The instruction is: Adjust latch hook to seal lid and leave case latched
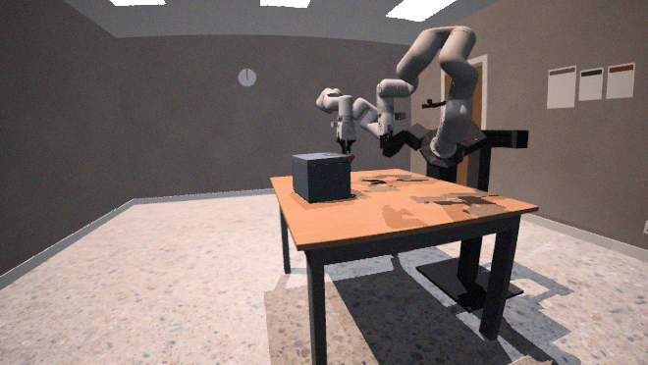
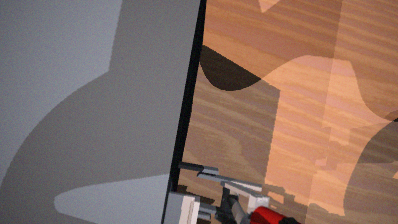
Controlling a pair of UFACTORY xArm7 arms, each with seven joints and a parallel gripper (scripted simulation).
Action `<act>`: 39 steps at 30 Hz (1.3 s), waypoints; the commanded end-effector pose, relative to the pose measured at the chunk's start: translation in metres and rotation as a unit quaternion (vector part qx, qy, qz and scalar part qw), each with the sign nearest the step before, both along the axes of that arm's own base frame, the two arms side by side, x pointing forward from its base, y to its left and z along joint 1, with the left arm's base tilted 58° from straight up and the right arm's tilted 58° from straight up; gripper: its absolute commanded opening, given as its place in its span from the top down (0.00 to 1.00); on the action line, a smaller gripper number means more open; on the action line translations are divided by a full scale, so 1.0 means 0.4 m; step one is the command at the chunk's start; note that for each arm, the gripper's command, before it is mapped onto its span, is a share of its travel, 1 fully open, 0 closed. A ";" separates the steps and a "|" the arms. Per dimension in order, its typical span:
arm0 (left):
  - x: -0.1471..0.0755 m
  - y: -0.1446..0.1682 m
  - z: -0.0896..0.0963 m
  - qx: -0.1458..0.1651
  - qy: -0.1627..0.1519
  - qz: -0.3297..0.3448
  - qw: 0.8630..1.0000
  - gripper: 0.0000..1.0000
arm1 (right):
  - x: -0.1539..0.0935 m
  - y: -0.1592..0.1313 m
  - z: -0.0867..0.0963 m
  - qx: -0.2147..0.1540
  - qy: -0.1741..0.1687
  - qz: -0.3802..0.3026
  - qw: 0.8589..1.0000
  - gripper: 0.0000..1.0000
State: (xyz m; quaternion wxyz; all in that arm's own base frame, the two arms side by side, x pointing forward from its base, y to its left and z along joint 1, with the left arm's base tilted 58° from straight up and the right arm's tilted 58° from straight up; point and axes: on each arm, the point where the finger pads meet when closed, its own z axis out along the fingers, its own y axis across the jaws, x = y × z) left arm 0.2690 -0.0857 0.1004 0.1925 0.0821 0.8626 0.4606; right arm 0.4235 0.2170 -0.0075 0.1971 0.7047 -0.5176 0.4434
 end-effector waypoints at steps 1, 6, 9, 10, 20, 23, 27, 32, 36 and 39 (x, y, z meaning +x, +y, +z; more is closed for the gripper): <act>0.001 -0.004 0.001 -0.001 -0.001 -0.001 1.000 0.00 | -0.001 0.006 0.001 -0.044 0.083 0.055 0.994 0.76; 0.001 -0.004 0.001 -0.001 -0.001 -0.001 1.000 0.00 | -0.001 0.006 0.001 -0.069 0.127 0.087 0.986 0.76; 0.001 -0.004 0.001 -0.001 -0.001 -0.001 1.000 0.00 | -0.001 0.006 0.001 -0.094 0.170 0.119 0.974 0.76; 0.001 -0.004 0.001 -0.001 -0.001 -0.001 1.000 0.00 | -0.001 0.006 0.001 -0.102 0.185 0.129 0.969 0.76; 0.001 -0.004 0.001 -0.001 -0.001 -0.001 1.000 0.00 | -0.001 0.006 0.002 -0.184 0.330 0.234 0.896 0.76; 0.001 -0.004 0.001 -0.001 -0.001 -0.001 1.000 0.00 | -0.001 0.006 0.002 -0.192 0.343 0.244 0.886 0.76; 0.001 -0.004 0.001 -0.001 -0.001 -0.001 1.000 0.00 | -0.001 0.006 0.002 -0.223 0.398 0.283 0.844 0.76; 0.001 -0.004 0.001 -0.001 -0.001 -0.001 1.000 0.00 | -0.002 0.006 0.002 -0.260 0.462 0.330 0.781 0.76; 0.001 -0.004 0.001 -0.001 -0.001 -0.001 1.000 0.00 | -0.002 0.006 0.002 -0.287 0.510 0.364 0.724 0.76; 0.001 -0.004 0.001 -0.001 -0.001 -0.001 1.000 0.00 | -0.002 0.006 0.002 -0.300 0.532 0.381 0.694 0.76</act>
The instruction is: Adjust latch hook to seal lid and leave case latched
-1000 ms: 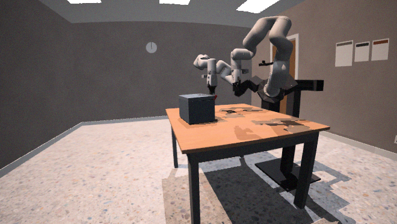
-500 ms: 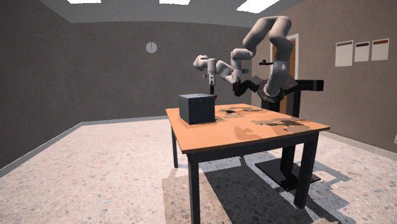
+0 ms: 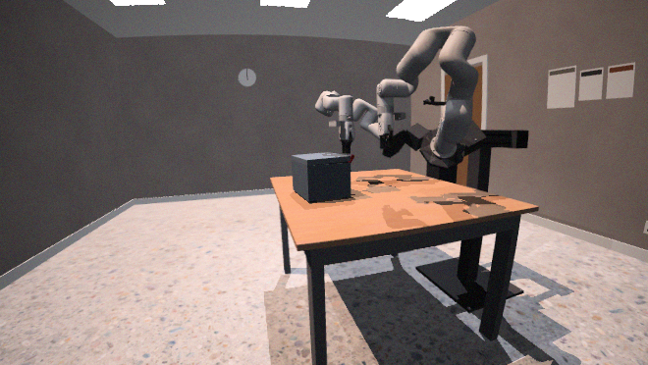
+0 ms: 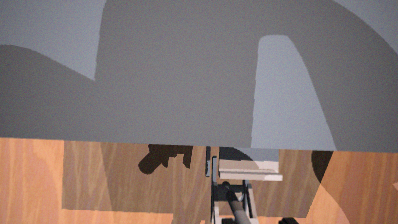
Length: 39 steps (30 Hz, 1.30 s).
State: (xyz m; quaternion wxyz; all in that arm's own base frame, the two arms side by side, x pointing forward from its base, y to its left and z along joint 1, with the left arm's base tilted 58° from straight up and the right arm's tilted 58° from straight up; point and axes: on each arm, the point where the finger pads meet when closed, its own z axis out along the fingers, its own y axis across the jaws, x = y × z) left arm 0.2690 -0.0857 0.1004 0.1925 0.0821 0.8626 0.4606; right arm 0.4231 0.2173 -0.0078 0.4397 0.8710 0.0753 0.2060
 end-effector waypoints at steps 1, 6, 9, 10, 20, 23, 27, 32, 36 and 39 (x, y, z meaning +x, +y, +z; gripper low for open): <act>0.001 -0.004 0.001 -0.001 -0.001 -0.001 1.000 0.00 | 0.000 0.005 0.003 -0.035 0.066 0.041 0.996 0.76; 0.001 -0.004 0.001 -0.001 -0.001 -0.001 1.000 0.00 | 0.000 0.005 0.003 -0.079 0.144 0.097 0.982 0.76; 0.001 -0.004 0.001 -0.001 -0.001 -0.001 1.000 0.00 | -0.001 0.005 0.003 -0.105 0.190 0.130 0.967 0.76; 0.001 -0.004 0.001 -0.001 -0.001 -0.001 1.000 0.00 | -0.001 0.005 0.003 -0.114 0.205 0.141 0.962 0.76; 0.001 -0.004 0.001 -0.001 -0.001 -0.001 1.000 0.00 | -0.001 0.006 0.003 -0.179 0.319 0.224 0.903 0.76; 0.001 -0.004 0.001 -0.001 -0.001 -0.001 1.000 0.00 | -0.001 0.006 0.003 -0.202 0.359 0.253 0.875 0.76; 0.001 -0.004 0.001 -0.001 -0.001 -0.001 1.000 0.00 | -0.001 0.006 0.003 -0.230 0.409 0.289 0.834 0.76; 0.001 -0.004 0.001 -0.001 -0.001 -0.001 1.000 0.00 | -0.001 0.006 0.003 -0.263 0.466 0.331 0.777 0.76; 0.001 -0.004 0.001 -0.001 -0.001 -0.001 1.000 0.00 | -0.001 0.006 0.003 -0.275 0.487 0.346 0.753 0.76; 0.001 -0.004 0.001 -0.001 -0.001 -0.001 1.000 0.00 | -0.001 0.006 0.003 -0.292 0.517 0.368 0.716 0.76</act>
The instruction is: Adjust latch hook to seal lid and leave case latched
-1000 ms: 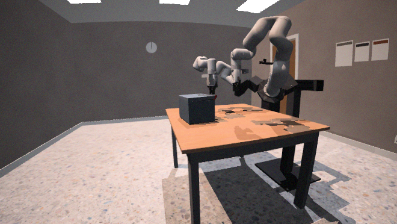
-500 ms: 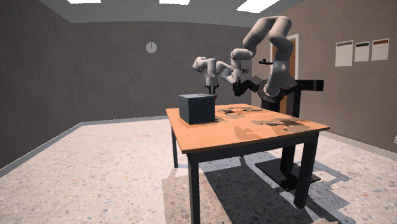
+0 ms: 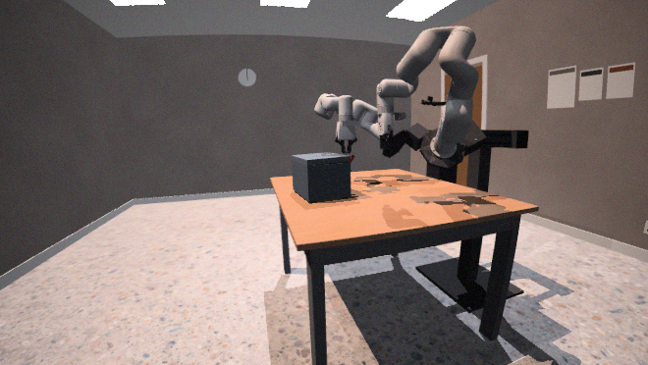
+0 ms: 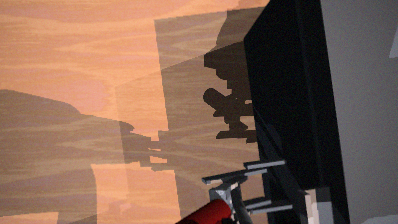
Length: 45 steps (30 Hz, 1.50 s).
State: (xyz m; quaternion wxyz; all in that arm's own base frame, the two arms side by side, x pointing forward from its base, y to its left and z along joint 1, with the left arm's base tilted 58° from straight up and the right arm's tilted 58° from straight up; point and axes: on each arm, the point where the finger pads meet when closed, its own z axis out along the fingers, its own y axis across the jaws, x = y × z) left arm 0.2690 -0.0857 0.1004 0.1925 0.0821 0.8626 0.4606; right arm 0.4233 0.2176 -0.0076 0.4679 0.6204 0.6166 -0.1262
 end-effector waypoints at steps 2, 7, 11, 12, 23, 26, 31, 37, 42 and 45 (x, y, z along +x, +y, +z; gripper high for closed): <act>0.001 -0.004 0.001 -0.001 -0.001 -0.001 1.000 0.00 | -0.001 0.005 0.002 -0.046 0.085 0.057 0.994 0.76; 0.001 -0.004 0.001 -0.001 -0.001 -0.001 1.000 0.00 | -0.001 0.005 0.002 -0.082 0.148 0.103 0.980 0.76; 0.001 -0.004 0.001 -0.001 -0.001 -0.001 1.000 0.00 | -0.001 0.005 0.002 -0.109 0.195 0.137 0.965 0.76; 0.001 -0.004 0.001 -0.001 -0.001 -0.001 1.000 0.00 | -0.001 0.005 0.002 -0.109 0.195 0.137 0.965 0.76; 0.001 -0.004 0.001 -0.001 -0.001 -0.001 1.000 0.00 | -0.001 0.005 0.003 -0.168 0.300 0.213 0.914 0.76; 0.001 -0.004 0.001 -0.001 -0.001 -0.001 1.000 0.00 | -0.001 0.005 0.003 -0.184 0.328 0.233 0.897 0.76; 0.001 -0.004 0.001 -0.001 -0.001 -0.001 1.000 0.00 | -0.001 0.005 0.003 -0.198 0.353 0.252 0.879 0.76; 0.001 -0.004 0.001 -0.001 -0.001 -0.001 1.000 0.00 | -0.001 0.005 0.003 -0.224 0.399 0.285 0.842 0.76; 0.001 -0.004 0.001 -0.001 -0.001 -0.001 1.000 0.00 | -0.001 0.005 0.003 -0.243 0.431 0.308 0.812 0.76; 0.001 -0.004 0.001 -0.001 -0.001 -0.001 1.000 0.00 | -0.001 0.005 0.003 -0.253 0.449 0.321 0.795 0.76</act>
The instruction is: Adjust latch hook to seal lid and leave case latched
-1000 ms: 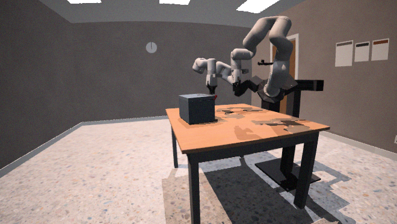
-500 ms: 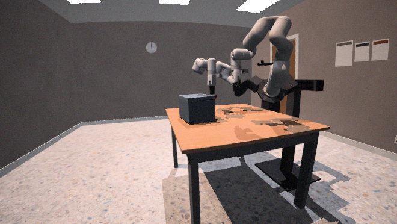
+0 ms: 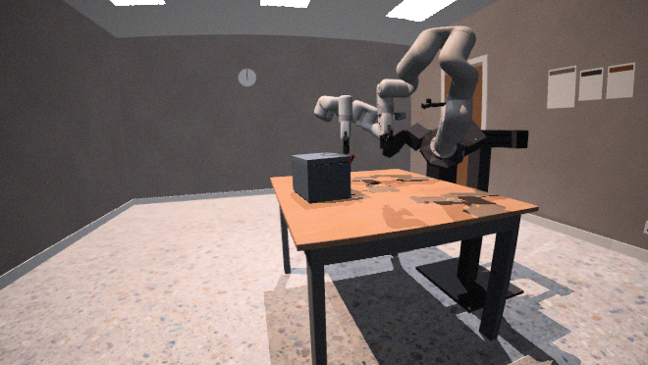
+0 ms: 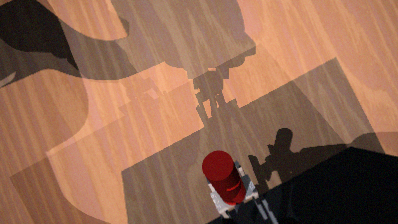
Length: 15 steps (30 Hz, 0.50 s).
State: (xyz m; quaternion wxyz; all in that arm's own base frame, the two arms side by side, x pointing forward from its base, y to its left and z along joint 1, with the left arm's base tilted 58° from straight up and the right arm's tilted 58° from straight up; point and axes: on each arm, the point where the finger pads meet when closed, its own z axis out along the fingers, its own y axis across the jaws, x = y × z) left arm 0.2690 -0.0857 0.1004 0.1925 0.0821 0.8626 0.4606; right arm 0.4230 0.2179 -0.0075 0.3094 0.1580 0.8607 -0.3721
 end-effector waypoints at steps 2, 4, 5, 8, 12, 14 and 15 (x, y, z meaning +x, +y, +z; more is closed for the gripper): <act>0.001 -0.004 0.001 -0.001 -0.001 -0.001 1.000 0.00 | -0.001 0.005 0.002 -0.017 0.032 0.023 0.999 0.76; 0.001 -0.004 0.001 -0.001 -0.001 -0.001 1.000 0.00 | -0.001 0.005 0.002 -0.024 0.046 0.033 0.998 0.76; 0.001 -0.004 0.001 -0.001 -0.001 -0.001 1.000 0.00 | -0.001 0.005 0.002 -0.028 0.052 0.037 0.998 0.76; 0.001 -0.004 0.001 -0.001 -0.001 -0.001 1.000 0.00 | -0.001 0.005 0.002 -0.038 0.070 0.050 0.996 0.76; 0.001 -0.004 0.001 -0.001 -0.001 -0.001 1.000 0.00 | -0.001 0.005 0.002 -0.051 0.092 0.066 0.992 0.76; 0.001 -0.004 0.001 -0.001 -0.001 -0.001 1.000 0.00 | -0.001 0.005 0.002 -0.056 0.102 0.073 0.990 0.76; 0.001 -0.004 0.001 -0.001 -0.001 -0.001 1.000 0.00 | -0.001 0.005 0.002 -0.059 0.107 0.077 0.990 0.76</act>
